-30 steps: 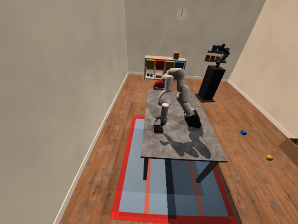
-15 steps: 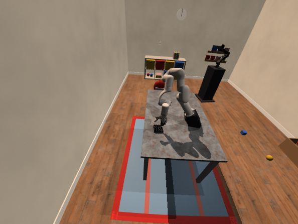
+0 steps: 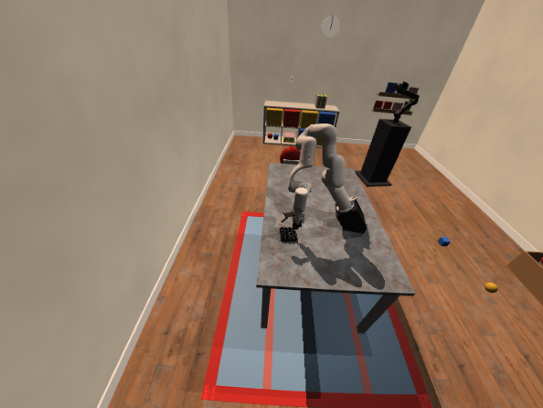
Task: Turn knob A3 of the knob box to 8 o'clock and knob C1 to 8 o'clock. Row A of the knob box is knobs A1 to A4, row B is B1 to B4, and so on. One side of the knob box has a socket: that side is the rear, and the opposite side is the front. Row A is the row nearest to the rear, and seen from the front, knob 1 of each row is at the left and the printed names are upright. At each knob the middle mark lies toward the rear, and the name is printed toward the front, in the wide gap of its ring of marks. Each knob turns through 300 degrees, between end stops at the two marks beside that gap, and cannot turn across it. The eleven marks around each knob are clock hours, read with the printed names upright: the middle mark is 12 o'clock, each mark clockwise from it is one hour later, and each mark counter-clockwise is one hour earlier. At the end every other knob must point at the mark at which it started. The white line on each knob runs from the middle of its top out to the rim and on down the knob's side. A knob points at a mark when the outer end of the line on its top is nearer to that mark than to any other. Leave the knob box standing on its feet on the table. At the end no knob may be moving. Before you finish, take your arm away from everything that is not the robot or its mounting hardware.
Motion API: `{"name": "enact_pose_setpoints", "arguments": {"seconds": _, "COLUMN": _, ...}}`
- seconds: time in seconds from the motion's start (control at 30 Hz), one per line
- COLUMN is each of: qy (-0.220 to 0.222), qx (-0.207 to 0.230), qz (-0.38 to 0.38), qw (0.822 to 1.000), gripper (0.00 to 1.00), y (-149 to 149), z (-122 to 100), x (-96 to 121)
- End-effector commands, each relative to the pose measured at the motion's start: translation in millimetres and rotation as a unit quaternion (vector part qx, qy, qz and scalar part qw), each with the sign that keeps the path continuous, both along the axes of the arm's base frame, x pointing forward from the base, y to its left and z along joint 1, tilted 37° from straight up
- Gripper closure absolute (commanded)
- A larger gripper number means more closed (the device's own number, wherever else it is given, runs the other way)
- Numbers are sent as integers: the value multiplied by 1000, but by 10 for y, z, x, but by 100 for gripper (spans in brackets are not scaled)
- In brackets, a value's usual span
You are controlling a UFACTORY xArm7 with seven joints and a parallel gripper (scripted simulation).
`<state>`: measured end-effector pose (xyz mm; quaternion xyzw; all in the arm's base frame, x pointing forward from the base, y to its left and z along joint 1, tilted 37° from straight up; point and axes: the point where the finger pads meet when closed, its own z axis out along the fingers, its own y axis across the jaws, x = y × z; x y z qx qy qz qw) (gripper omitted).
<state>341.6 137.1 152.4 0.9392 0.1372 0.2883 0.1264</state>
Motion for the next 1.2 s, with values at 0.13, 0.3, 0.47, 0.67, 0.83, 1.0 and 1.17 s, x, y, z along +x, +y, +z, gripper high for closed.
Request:
{"name": "enact_pose_setpoints", "arguments": {"seconds": 0.13, "qy": -1, "qx": 1, "qz": 1, "qw": 1000, "gripper": 81, "y": 8, "z": 10, "x": 4}}
{"name": "enact_pose_setpoints", "arguments": {"seconds": 0.3, "qy": -1, "qx": 1, "qz": 1, "qw": 1000, "gripper": 81, "y": 8, "z": 9, "x": 5}}
{"name": "enact_pose_setpoints", "arguments": {"seconds": 0.47, "qy": -1, "qx": 0, "qz": 1, "qw": 1000, "gripper": 81, "y": 6, "z": 0, "x": 12}}
{"name": "enact_pose_setpoints", "arguments": {"seconds": 0.67, "qy": -2, "qx": 0, "qz": 1, "qw": 1000, "gripper": 81, "y": 1, "z": -31, "x": 34}}
{"name": "enact_pose_setpoints", "arguments": {"seconds": 0.83, "qy": -2, "qx": 0, "qz": 1, "qw": 1000, "gripper": 81, "y": -3, "z": -55, "x": 51}}
{"name": "enact_pose_setpoints", "arguments": {"seconds": 1.0, "qy": -2, "qx": 0, "qz": 1, "qw": 1000, "gripper": 81, "y": -12, "z": -105, "x": 86}}
{"name": "enact_pose_setpoints", "arguments": {"seconds": 1.17, "qy": -2, "qx": 0, "qz": 1, "qw": 1000, "gripper": 81, "y": -22, "z": -161, "x": 125}}
